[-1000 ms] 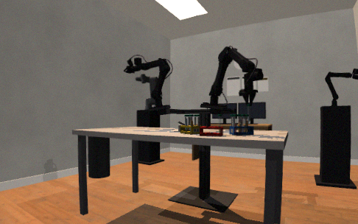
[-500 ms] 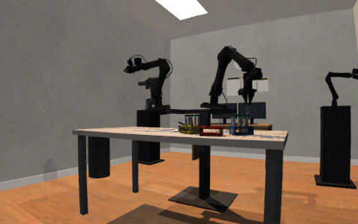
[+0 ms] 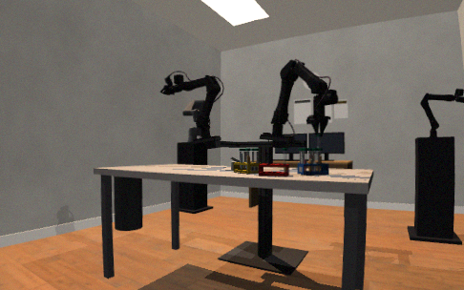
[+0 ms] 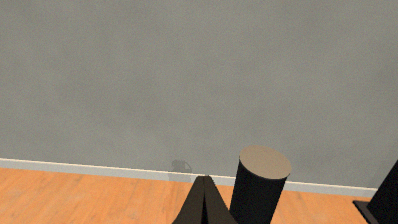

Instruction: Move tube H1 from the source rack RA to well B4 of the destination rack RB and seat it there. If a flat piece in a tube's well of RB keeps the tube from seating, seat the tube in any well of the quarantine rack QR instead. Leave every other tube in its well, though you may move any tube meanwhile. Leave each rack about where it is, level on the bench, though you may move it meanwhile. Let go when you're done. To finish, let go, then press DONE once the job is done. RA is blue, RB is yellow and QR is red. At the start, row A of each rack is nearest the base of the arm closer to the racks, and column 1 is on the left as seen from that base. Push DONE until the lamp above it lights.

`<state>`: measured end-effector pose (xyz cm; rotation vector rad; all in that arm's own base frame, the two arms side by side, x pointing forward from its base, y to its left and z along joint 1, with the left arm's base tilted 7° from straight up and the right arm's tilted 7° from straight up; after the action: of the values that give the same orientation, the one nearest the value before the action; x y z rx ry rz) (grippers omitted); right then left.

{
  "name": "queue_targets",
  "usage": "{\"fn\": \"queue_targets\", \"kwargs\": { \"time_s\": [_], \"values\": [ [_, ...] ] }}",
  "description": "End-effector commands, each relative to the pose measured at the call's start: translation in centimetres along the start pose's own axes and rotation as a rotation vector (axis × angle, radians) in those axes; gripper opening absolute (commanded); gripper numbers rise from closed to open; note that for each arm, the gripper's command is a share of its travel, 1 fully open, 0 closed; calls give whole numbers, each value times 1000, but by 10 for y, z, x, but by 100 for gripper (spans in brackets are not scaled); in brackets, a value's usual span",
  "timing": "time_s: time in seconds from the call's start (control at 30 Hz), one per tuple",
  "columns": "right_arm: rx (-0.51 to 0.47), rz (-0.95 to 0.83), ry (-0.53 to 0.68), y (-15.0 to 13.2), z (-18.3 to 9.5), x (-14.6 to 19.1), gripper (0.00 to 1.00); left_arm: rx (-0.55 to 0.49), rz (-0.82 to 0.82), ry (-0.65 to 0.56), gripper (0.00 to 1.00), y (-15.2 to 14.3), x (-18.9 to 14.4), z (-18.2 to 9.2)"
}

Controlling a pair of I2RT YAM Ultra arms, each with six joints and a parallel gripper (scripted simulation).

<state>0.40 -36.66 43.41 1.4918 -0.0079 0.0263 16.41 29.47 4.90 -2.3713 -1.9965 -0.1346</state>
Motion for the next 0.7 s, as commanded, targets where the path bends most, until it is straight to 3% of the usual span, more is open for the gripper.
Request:
{"fn": "queue_targets", "kwargs": {
  "time_s": [0.0,0.5,0.67],
  "values": [
    [-29,11,-22,21,-11,-7,0,-40,5,45,0,-1,3,-10],
    [-29,11,-22,21,-11,-7,0,-40,5,45,0,-16,-13,-8],
    [-29,11,-22,21,-11,-7,0,-43,10,43,0,3,-25,-6]
  ]
}}
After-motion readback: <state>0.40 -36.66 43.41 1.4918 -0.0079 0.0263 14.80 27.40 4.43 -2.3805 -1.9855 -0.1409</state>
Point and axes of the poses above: on each arm, the point where the finger pads meet when closed, its own z axis out along the fingers, its own x axis across the jaws, y = z × x, the point moved 1 cm from there along -z, back along the fingers, and after that the axes turned 2 degrees about z, right-handed, at the moved point
